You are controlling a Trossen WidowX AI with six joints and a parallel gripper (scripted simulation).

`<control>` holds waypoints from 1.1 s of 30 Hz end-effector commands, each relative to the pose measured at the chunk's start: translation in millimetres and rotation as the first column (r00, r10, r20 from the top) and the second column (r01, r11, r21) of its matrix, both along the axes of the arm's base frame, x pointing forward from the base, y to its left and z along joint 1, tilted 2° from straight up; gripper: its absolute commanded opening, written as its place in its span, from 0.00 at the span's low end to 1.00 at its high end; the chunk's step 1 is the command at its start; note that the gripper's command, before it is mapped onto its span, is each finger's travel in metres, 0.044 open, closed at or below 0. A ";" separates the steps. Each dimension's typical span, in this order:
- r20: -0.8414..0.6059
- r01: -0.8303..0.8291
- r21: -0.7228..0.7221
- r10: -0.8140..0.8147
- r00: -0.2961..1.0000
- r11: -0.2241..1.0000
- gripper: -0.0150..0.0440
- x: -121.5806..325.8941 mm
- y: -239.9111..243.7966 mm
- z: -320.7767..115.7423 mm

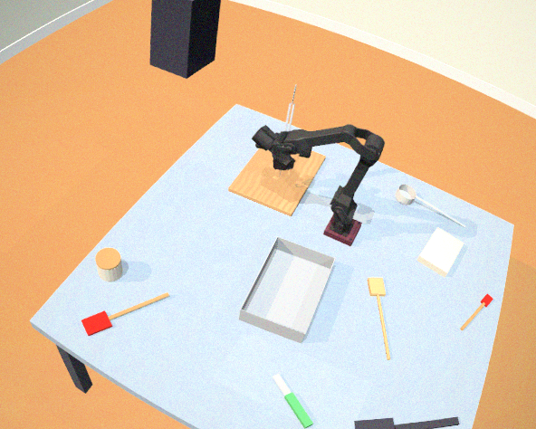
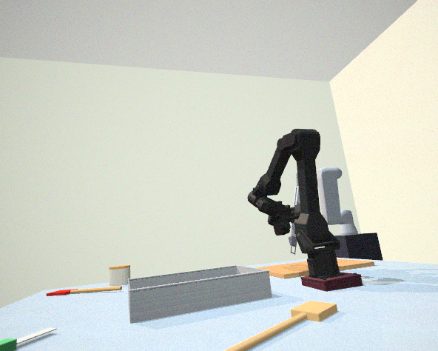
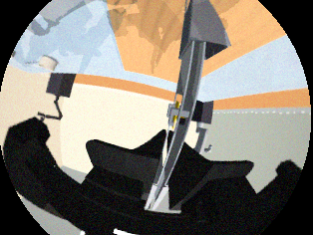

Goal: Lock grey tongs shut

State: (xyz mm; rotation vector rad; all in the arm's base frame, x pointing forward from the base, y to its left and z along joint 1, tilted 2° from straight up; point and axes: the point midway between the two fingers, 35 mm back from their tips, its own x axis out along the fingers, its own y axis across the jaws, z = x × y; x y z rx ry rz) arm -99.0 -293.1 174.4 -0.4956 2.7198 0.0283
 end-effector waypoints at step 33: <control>0.433 -0.094 0.274 -0.035 0.901 0.957 0.00 -26.0 -20.0 -12.9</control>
